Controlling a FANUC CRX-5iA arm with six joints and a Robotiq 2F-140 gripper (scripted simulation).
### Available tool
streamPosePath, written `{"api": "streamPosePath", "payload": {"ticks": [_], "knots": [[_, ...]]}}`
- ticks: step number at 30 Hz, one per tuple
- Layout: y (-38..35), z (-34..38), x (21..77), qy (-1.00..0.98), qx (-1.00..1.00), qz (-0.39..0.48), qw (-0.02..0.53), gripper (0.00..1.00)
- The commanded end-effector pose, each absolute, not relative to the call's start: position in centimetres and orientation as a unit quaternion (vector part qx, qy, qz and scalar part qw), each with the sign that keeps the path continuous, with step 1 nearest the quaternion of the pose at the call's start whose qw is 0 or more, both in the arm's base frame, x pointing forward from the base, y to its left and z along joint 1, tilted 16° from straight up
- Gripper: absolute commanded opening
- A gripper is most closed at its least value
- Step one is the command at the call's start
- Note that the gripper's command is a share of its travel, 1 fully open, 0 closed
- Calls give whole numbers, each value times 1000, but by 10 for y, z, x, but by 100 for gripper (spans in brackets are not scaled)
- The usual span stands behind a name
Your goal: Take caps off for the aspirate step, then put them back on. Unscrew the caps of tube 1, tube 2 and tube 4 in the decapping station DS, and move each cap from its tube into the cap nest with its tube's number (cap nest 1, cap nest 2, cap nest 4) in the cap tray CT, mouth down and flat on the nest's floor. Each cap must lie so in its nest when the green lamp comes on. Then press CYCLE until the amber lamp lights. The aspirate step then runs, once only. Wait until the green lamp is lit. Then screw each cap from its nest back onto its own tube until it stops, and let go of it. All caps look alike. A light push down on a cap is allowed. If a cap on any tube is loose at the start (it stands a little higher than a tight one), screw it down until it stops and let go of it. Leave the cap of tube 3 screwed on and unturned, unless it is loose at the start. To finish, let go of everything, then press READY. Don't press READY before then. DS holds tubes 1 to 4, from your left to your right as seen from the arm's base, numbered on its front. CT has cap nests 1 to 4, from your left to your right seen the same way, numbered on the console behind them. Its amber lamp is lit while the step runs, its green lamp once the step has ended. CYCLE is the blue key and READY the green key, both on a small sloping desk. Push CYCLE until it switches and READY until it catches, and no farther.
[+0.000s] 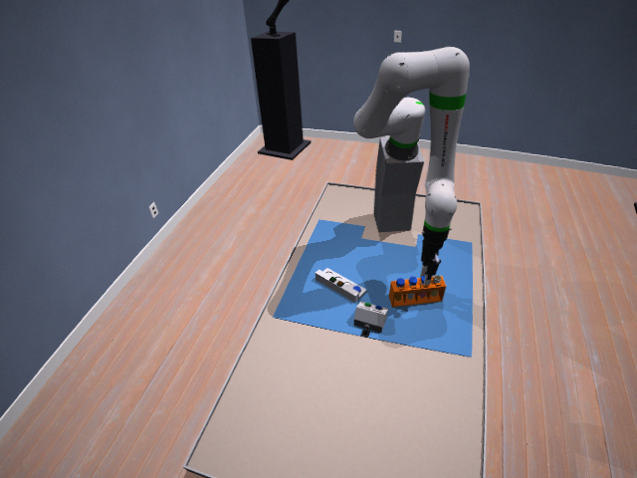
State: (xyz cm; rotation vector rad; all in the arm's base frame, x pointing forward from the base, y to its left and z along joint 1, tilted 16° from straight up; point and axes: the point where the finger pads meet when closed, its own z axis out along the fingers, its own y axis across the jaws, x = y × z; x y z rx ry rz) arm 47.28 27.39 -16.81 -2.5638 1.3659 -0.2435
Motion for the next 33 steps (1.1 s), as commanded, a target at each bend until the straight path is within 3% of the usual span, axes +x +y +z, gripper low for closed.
{"api": "streamPosePath", "payload": {"ticks": [1, 6, 14, 15, 25, 33], "knots": [[274, -168, 473, 375, -916, -91, 107, 0], [274, -168, 473, 259, -956, -103, 95, 0], [274, -168, 473, 259, -956, -103, 95, 0], [274, -168, 473, 259, -956, -103, 95, 35], [274, -168, 473, 259, -956, -103, 95, 35], [274, -168, 473, 486, -863, -77, 118, 35]]}}
